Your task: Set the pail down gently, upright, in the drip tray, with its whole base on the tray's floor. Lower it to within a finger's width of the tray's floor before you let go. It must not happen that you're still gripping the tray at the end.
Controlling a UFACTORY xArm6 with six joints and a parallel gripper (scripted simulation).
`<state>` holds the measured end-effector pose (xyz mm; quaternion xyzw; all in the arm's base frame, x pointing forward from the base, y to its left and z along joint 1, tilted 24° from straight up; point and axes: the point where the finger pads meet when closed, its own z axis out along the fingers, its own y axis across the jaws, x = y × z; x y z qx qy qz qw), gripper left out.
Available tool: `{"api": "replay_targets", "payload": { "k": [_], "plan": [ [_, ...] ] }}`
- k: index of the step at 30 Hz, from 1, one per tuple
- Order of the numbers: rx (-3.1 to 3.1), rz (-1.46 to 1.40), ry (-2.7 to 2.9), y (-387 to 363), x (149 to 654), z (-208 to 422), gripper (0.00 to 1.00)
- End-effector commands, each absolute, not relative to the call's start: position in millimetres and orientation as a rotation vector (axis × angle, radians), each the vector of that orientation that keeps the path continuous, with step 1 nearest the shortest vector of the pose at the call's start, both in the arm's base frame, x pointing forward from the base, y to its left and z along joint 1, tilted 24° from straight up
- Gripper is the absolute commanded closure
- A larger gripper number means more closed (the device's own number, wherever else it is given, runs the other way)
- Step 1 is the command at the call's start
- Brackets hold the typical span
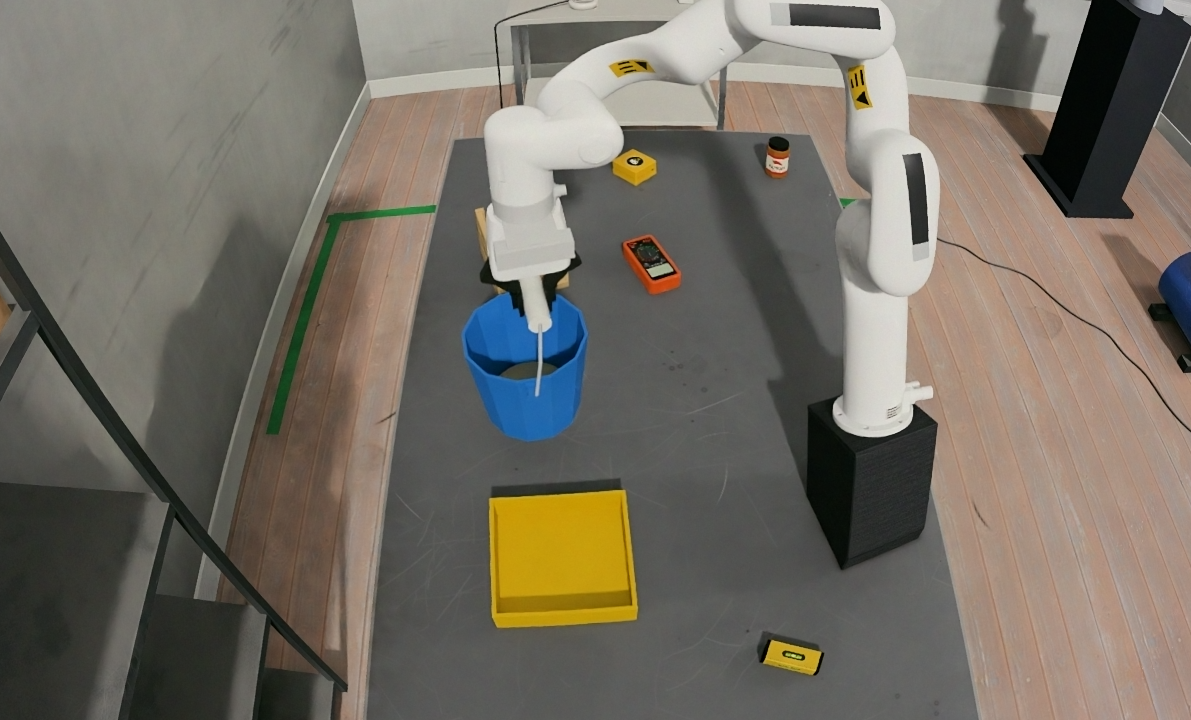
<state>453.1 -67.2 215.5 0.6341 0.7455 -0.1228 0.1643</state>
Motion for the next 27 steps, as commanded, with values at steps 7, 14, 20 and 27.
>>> {"api": "replay_targets", "payload": {
  "k": [7, 14, 20, 27],
  "plan": [
    [1.806, -0.345, 2.122, -42, 452, 207, 1.0],
    [1.806, -0.345, 2.122, -22, 449, 198, 1.0],
    [1.806, -0.344, 2.122, -11, 448, 193, 1.0],
    [1.806, -0.344, 2.122, 10, 446, 184, 1.0]
  ]
}}
